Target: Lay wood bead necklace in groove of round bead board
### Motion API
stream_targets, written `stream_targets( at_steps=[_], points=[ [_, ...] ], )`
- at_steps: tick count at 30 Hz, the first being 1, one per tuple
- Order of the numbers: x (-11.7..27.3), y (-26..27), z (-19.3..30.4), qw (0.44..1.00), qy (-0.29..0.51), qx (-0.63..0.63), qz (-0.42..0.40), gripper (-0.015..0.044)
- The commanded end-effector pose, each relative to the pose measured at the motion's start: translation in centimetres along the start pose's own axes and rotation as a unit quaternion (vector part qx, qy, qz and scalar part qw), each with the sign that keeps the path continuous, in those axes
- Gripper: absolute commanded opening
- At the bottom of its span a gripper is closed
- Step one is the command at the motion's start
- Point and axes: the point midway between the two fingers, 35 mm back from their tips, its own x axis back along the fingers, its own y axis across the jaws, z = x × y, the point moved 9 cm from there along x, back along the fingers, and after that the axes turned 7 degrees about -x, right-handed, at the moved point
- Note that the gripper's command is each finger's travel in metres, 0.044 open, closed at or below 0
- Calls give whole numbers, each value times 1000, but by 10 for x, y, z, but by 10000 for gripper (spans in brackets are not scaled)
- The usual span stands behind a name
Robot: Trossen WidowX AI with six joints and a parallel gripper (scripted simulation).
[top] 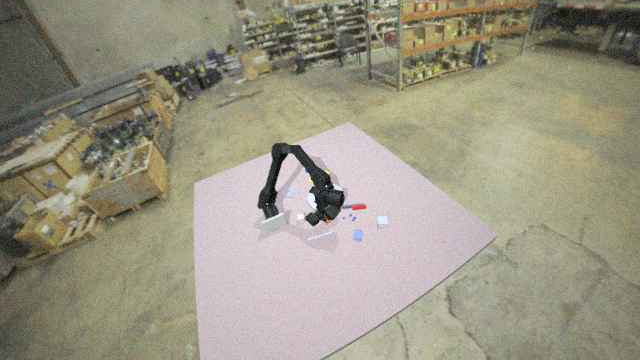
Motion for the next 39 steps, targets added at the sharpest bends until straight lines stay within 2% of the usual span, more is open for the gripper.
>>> stream_targets(
  at_steps=[1,9,19,26,39],
  points=[
    [0,0,0,1000,0,0,0,0],
    [0,0,0,1000,0,0,0,0],
    [25,0,-1,1000,3,-3,-1,263],
    [25,0,-1,1000,3,-3,-1,440],
    [25,0,-1,1000,3,-3,-1,440]
  ],
)
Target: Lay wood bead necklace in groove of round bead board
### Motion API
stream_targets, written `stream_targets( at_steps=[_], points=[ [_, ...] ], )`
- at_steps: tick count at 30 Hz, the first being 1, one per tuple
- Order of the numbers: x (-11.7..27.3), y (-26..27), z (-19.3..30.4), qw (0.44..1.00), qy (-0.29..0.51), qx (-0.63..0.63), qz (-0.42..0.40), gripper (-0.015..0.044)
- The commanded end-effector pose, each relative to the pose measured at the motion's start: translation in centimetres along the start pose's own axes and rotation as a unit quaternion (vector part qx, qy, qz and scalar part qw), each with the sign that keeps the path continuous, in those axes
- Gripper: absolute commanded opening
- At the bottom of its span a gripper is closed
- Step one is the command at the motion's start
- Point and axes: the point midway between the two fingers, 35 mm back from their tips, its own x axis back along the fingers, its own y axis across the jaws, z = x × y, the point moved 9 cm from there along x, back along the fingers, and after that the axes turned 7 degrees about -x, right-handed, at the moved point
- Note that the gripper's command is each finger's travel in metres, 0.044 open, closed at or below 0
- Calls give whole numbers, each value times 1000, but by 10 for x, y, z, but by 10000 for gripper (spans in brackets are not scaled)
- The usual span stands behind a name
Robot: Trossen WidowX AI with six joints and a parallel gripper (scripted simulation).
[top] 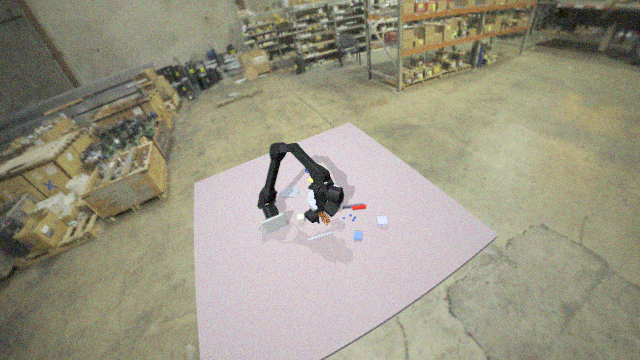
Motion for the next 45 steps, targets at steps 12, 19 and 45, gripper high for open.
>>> stream_targets(
  at_steps=[12,19,45],
  points=[
    [1,0,1,999,-1,35,2,387],
    [4,0,11,929,0,369,3,310],
    [11,-1,36,260,3,966,0,310]
  ],
)
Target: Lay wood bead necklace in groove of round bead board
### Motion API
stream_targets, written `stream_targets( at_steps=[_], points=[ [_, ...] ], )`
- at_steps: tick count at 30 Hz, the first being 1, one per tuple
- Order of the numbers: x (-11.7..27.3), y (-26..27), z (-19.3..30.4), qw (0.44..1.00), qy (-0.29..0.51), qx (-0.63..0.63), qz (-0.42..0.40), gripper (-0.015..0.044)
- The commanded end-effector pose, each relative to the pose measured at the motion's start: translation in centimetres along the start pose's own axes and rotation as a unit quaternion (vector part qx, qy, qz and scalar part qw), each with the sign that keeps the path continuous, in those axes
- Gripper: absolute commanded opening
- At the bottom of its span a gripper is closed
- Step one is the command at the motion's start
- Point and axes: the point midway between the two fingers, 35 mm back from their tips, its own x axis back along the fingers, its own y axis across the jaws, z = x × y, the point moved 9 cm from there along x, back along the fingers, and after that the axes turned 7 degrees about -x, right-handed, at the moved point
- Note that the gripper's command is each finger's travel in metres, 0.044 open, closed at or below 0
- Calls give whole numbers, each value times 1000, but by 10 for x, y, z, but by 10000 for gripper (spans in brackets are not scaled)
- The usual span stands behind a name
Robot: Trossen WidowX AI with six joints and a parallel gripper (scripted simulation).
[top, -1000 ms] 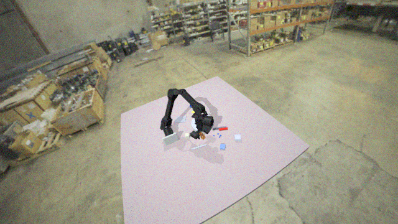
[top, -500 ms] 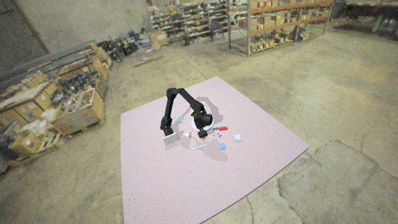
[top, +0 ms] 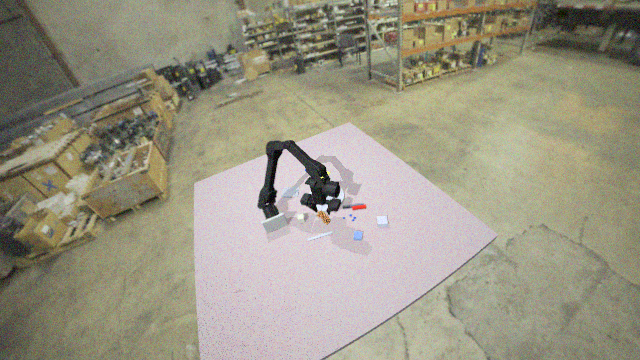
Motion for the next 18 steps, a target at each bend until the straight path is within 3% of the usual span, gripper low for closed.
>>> stream_targets(
  at_steps=[1,18],
  points=[
    [1,11,-3,960,-4,278,-5,310],
    [-13,11,-3,960,-5,278,-5,310]
  ],
)
